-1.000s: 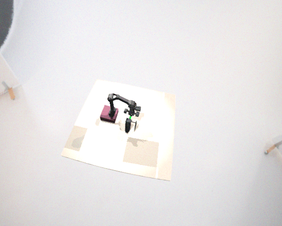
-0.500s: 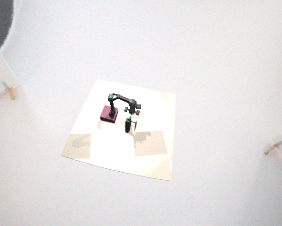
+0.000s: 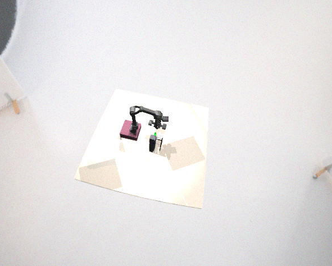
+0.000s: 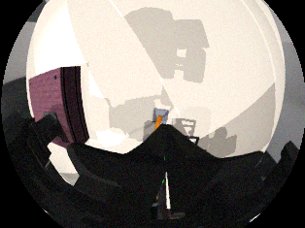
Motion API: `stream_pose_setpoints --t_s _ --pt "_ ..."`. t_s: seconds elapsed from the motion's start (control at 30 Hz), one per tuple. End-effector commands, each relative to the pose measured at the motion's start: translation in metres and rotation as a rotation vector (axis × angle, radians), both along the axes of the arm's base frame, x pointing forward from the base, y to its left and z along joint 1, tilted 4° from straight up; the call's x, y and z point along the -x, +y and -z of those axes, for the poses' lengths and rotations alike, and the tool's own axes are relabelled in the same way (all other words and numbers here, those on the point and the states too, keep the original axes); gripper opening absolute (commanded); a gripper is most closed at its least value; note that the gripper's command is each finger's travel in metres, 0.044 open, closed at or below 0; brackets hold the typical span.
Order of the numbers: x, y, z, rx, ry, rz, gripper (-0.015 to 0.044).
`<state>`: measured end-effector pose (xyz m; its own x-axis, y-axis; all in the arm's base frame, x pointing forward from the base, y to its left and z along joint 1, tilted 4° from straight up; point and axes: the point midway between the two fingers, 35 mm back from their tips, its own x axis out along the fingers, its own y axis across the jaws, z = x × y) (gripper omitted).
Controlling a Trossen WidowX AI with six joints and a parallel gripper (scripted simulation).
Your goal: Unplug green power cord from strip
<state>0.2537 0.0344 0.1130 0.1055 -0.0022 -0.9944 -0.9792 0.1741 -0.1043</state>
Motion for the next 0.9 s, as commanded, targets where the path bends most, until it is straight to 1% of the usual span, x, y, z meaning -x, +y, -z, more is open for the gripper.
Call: stream_pose_setpoints --t_s 0.0,0.27,0.87 --pt "-0.0018 0.0063 -0.0003 0.004 0.001 0.003 0.0" --pt "-0.0079 0.0122 -0.0007 0.003 0.001 0.002 0.0" --pt "-0.0062 0.0126 -0.0003 0.003 0.001 0.002 0.0"
